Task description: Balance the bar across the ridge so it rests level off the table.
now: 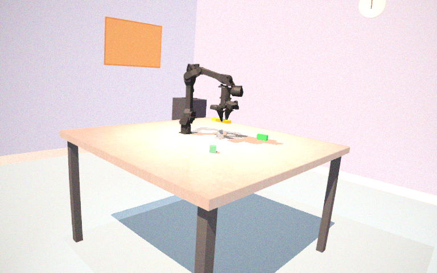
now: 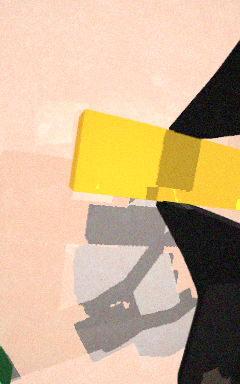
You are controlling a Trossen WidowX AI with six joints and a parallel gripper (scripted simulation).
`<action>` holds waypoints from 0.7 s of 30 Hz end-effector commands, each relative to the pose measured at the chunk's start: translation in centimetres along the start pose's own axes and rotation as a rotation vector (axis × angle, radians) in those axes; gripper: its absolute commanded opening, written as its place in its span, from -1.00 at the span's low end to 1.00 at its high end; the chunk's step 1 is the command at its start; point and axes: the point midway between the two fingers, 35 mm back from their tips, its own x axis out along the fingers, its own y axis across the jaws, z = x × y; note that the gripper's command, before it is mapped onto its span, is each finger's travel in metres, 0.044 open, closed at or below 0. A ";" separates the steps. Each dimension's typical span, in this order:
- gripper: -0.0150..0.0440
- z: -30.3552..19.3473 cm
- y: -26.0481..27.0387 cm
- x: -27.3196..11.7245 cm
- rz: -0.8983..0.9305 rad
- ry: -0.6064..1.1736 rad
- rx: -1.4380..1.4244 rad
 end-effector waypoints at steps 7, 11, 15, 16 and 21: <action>-0.49 -0.1 0.3 1.6 0.000 0.006 0.004; -0.49 -0.1 0.3 2.2 0.000 0.006 0.004; -0.49 -0.1 0.2 2.9 0.000 0.006 0.004; -0.49 -0.1 0.2 3.0 0.000 0.006 0.004; -0.49 -0.2 0.2 3.9 0.000 0.007 0.004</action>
